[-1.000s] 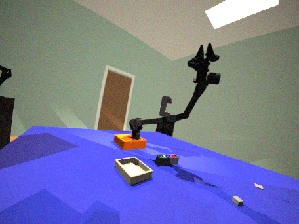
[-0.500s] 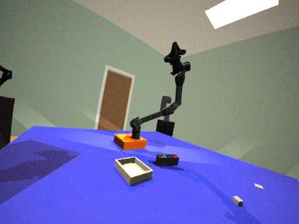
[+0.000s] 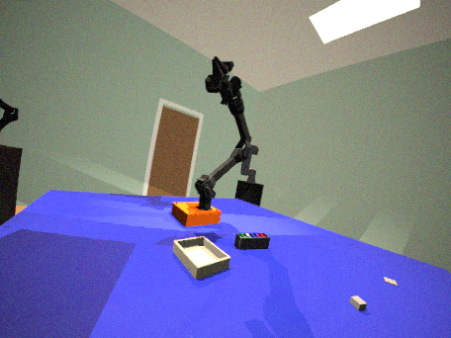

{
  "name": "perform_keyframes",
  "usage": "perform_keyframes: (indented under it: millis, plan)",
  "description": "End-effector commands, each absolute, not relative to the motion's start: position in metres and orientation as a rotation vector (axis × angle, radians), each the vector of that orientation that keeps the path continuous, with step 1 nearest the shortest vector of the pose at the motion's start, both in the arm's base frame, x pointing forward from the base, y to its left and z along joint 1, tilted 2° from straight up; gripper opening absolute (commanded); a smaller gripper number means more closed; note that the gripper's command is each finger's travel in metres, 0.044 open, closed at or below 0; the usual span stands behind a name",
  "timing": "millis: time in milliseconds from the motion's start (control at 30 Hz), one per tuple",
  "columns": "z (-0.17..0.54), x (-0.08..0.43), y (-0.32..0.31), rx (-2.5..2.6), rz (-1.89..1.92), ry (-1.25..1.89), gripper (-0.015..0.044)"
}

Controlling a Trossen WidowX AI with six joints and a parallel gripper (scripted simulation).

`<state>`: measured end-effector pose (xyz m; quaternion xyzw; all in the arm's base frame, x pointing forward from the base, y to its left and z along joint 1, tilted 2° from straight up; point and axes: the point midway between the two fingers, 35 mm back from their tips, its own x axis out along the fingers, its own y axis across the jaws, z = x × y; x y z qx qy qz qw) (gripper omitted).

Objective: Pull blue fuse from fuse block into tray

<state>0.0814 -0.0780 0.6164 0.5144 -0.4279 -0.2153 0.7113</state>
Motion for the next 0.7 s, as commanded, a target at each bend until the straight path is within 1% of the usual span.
perform_keyframes:
  millis: [0, 167, 333, 500, 667]
  plan:
    - [0.581, 0.102, -0.138, 1.264, -0.525, -0.790, 0.0074]
    - [0.536, 0.143, -0.177, 1.330, -0.561, -0.576, 0.0074]
    - [0.484, 0.195, -0.194, 1.350, -0.583, -0.326, 0.0074]
    - [0.429, 0.247, -0.189, 1.335, -0.581, -0.062, 0.0074]
    - [0.372, 0.293, -0.166, 1.273, -0.558, 0.204, 0.0074]
